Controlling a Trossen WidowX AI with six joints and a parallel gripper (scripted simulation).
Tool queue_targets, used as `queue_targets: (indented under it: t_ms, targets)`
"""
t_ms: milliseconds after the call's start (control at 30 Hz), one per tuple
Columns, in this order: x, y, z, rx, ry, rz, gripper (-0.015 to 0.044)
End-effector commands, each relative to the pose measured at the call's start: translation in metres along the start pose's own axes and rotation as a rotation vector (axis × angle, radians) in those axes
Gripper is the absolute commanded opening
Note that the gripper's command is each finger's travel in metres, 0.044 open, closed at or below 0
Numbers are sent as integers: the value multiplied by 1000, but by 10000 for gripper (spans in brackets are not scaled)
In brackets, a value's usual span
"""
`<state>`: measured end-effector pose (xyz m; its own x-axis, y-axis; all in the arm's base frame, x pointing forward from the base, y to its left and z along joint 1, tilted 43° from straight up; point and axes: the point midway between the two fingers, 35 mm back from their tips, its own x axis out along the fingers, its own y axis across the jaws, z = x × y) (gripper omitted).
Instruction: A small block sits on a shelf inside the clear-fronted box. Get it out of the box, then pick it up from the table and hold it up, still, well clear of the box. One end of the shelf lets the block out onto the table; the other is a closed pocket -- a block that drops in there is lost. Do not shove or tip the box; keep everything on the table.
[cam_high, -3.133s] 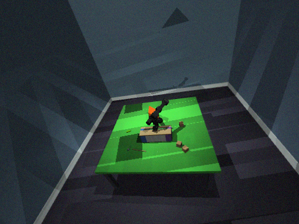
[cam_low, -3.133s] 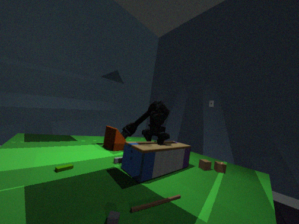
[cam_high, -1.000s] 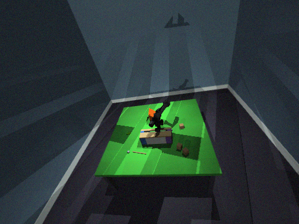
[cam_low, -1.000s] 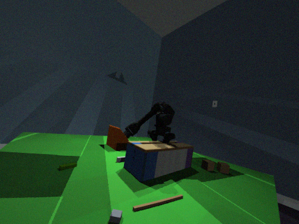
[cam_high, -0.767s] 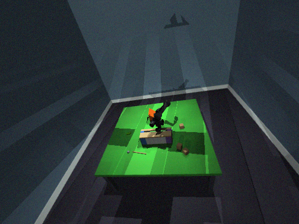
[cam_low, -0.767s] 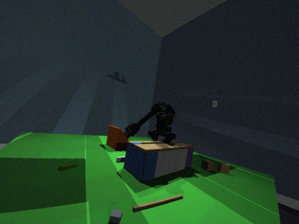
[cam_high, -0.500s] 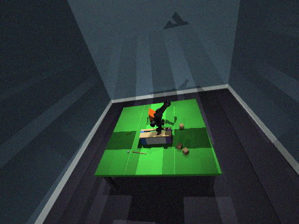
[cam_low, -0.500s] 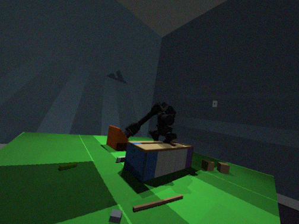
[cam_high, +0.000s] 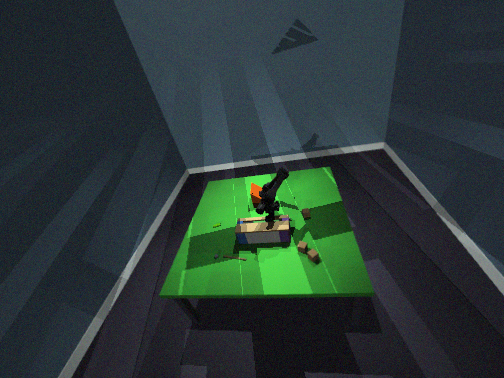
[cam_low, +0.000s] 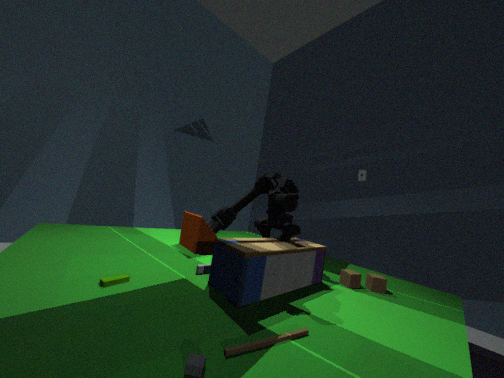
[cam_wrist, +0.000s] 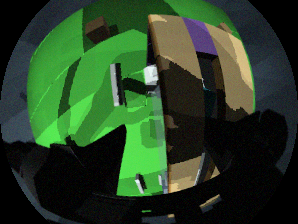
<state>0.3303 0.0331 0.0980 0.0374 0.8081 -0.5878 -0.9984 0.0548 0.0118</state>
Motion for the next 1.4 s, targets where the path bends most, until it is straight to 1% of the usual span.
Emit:
queue_targets:
  t_ms: [0,1367]
  targets:
    - [3,0,7,-3,-4,3,400]
    - [11,0,47,-3,-6,3,400]
